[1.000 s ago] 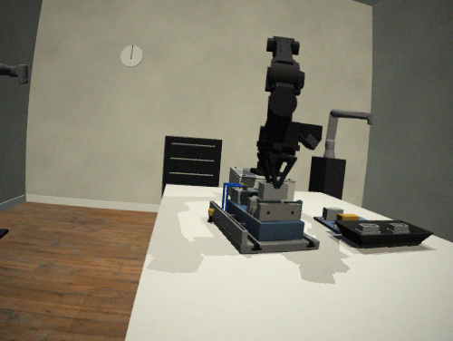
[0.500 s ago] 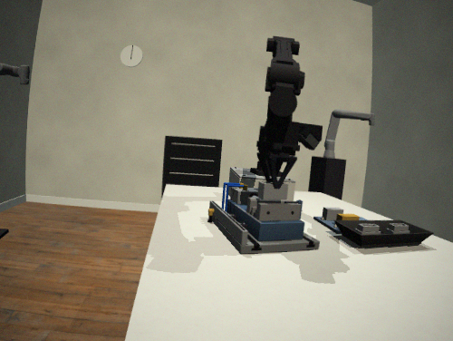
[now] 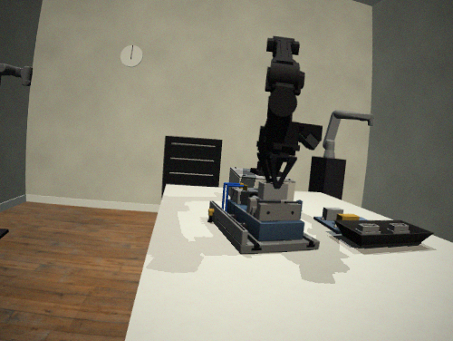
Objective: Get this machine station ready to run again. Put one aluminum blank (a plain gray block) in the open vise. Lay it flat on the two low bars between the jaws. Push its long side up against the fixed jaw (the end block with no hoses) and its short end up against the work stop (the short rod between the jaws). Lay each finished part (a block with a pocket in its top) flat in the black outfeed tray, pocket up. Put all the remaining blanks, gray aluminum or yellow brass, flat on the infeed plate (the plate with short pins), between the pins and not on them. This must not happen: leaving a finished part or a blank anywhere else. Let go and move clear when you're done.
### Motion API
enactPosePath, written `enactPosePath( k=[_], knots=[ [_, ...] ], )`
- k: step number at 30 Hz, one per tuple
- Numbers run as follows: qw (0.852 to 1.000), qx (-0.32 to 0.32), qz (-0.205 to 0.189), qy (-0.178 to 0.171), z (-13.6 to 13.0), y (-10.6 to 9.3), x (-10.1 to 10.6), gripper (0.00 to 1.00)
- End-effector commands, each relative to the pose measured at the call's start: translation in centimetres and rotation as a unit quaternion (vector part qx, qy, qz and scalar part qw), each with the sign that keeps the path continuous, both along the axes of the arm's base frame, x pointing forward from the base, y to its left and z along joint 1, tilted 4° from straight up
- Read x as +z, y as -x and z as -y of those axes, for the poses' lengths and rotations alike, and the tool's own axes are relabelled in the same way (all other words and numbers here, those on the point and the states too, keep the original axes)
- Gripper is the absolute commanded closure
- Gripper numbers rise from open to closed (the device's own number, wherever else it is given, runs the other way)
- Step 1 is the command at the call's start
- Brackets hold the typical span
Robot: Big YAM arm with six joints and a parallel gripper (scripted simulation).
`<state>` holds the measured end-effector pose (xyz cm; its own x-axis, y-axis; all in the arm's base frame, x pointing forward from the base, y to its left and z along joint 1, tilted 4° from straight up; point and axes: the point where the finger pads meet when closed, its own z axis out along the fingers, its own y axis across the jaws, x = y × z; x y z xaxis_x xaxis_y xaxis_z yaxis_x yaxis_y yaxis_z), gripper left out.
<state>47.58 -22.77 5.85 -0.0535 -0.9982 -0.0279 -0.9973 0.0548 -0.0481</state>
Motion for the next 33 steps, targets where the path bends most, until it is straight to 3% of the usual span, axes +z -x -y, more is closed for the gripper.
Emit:
enactPosePath(
  k=[1,33],
  knots=[
    [1.000,-0.002,0.027,0.012,0.1,-1.4,1.8,1.00],
    [1.000,-0.003,0.015,0.006,0.0,-1.2,-0.1,1.00]
  ],
)
